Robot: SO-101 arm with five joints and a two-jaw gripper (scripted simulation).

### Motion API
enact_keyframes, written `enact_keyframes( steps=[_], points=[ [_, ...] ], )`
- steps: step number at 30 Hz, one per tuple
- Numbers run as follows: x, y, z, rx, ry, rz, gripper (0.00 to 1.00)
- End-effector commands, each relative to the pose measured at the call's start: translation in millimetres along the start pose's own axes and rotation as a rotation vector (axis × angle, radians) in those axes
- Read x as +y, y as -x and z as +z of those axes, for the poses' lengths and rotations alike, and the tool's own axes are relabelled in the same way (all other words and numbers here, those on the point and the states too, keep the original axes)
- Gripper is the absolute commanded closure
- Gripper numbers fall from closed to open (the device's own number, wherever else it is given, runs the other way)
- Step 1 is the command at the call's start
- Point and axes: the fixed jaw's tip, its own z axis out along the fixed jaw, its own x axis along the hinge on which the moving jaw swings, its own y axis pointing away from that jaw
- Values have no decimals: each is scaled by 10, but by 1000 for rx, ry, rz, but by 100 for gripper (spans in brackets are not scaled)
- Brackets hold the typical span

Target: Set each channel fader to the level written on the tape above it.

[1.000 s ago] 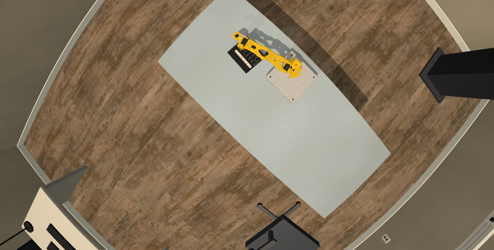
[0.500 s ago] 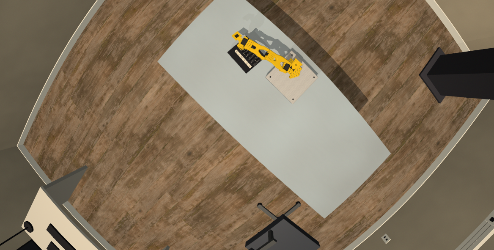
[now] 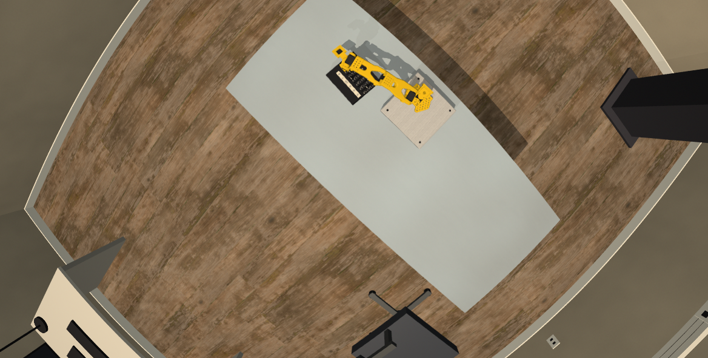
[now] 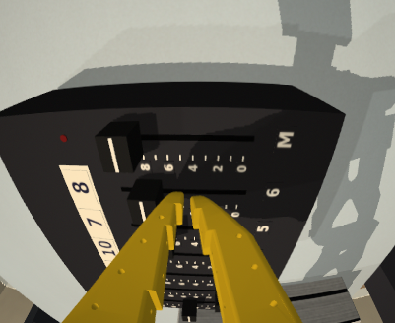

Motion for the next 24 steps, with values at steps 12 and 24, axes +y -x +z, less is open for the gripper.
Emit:
enact_keyframes(
  steps=[12,24],
  points=[
    [119,-82,85,25,0,-38,100],
    [19,-73,86,42,-8,-39,100]
  ],
)
